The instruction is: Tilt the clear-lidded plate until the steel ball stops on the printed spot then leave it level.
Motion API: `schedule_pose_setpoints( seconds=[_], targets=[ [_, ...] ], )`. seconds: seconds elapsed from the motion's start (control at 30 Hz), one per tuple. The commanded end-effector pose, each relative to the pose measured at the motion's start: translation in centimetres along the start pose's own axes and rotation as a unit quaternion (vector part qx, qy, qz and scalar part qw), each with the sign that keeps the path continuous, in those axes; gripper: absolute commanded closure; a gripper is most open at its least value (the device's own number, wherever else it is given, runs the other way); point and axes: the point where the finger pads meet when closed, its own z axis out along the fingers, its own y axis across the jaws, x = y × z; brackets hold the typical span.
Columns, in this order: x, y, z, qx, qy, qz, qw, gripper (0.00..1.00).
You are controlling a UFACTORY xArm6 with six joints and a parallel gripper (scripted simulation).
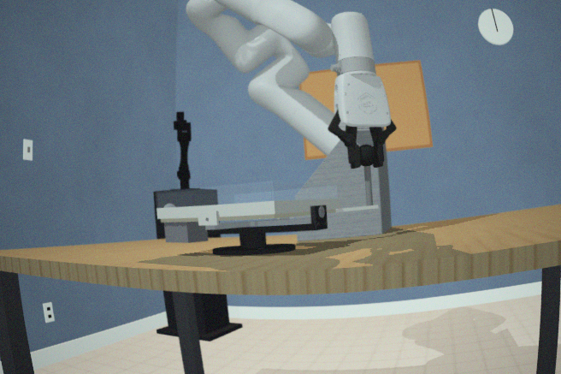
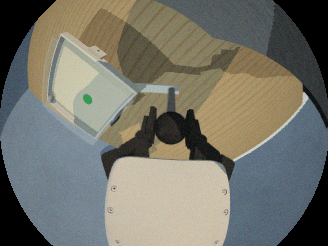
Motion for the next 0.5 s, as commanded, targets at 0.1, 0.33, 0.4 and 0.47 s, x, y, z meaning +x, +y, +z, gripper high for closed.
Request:
schedule_pose_setpoints(
  seconds=[0.1, 0.33, 0.4, 0.47],
  targets=[
    [0.03, 0.13, 0.25, 0.000, 0.001, 0.000, 1.000, 1.00],
    [0.07, 0.08, 0.14, 0.000, 0.001, 0.000, 1.000, 1.00],
    [0.09, 0.09, 0.16, 0.000, 0.001, 0.000, 1.000, 1.00],
    [0.11, 0.10, 0.18, 0.000, 0.001, 0.000, 1.000, 1.00]
  ],
)
